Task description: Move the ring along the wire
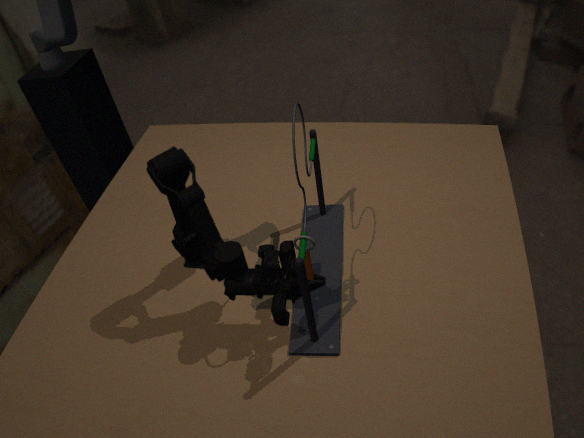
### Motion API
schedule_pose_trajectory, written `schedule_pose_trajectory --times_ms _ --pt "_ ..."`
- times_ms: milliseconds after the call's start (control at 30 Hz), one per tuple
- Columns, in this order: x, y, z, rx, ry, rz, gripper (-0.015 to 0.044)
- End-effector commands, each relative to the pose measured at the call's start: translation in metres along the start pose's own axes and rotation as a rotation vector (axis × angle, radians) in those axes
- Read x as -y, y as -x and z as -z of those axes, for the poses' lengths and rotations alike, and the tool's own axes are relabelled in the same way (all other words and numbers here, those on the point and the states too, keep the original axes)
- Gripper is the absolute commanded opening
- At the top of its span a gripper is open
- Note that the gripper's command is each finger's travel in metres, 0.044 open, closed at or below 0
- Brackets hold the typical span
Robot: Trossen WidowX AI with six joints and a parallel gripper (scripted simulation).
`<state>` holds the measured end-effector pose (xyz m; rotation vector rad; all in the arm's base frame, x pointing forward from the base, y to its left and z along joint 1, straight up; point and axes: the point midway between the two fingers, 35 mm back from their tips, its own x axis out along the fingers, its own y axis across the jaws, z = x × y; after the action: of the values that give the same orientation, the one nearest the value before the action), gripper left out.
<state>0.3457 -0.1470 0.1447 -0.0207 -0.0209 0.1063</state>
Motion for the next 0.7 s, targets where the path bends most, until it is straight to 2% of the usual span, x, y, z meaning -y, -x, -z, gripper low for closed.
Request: schedule_pose_trajectory --times_ms 0,667 --pt "0.0000 0.0000 0.0000 0.000 0.002 0.000 -0.0150" --pt "0.0011 -0.0002 -0.0094 0.000 -0.005 0.001 -0.0150"
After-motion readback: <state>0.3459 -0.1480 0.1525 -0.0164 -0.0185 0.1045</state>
